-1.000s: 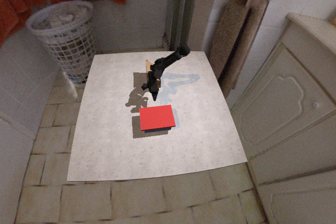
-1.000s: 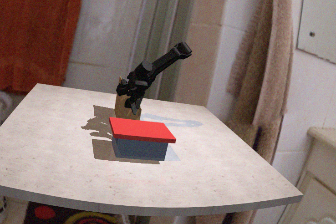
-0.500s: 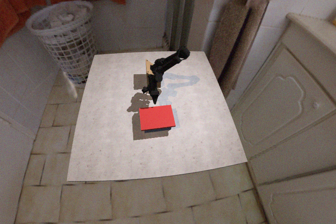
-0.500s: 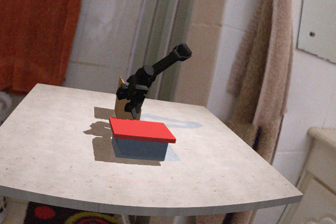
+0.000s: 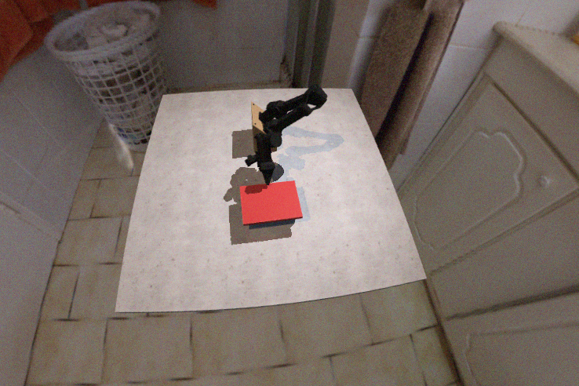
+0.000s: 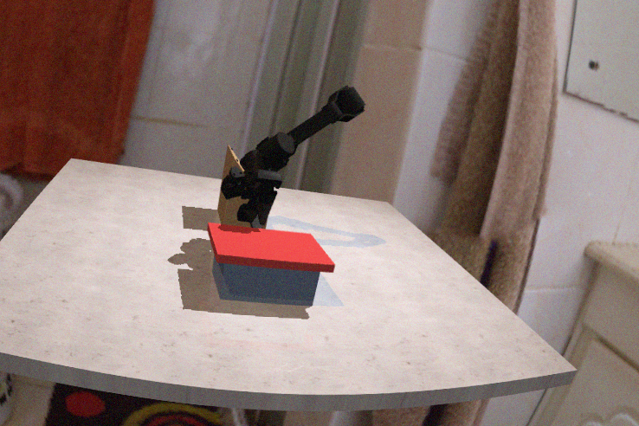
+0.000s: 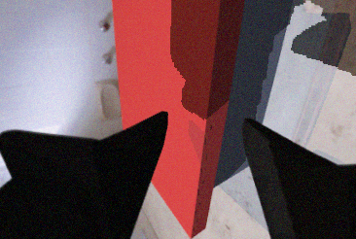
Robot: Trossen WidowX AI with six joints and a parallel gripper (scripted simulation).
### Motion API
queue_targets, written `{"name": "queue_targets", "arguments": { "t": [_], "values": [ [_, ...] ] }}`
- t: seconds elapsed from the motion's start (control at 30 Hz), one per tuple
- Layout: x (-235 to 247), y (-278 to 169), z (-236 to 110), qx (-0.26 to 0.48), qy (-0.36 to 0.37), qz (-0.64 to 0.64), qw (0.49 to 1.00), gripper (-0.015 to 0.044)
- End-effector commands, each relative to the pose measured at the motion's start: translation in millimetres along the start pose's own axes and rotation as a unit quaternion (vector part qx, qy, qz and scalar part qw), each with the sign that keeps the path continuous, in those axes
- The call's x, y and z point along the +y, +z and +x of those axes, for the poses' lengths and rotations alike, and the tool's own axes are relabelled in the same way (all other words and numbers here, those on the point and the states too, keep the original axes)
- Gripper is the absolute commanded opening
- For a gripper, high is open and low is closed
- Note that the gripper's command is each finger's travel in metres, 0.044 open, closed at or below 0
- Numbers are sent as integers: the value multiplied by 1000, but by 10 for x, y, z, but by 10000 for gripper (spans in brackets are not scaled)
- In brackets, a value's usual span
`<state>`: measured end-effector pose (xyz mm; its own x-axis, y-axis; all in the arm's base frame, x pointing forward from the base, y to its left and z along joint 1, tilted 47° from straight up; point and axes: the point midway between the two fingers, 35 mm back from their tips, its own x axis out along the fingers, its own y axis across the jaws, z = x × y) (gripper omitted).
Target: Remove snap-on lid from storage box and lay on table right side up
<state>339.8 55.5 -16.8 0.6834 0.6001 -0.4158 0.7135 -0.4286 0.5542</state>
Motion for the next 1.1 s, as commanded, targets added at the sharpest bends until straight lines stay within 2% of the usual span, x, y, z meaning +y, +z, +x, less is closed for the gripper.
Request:
{"name": "queue_targets", "arguments": {
  "t": [0.0, 0.17, 0.27, 0.6, 0.73, 1.07],
  "values": [
    [4, -3, 78, 0, 2, 1, 1000, 235],
    [-4, -9, 130, 1, 3, 1, 1000, 235],
    [-4, -9, 130, 1, 3, 1, 1000, 156],
    [-4, -9, 130, 1, 3, 1, 1000, 90],
    [-4, -9, 130, 1, 3, 1, 1000, 0],
    [12, -13, 114, 2, 3, 0, 1000, 0]
  ]
}}
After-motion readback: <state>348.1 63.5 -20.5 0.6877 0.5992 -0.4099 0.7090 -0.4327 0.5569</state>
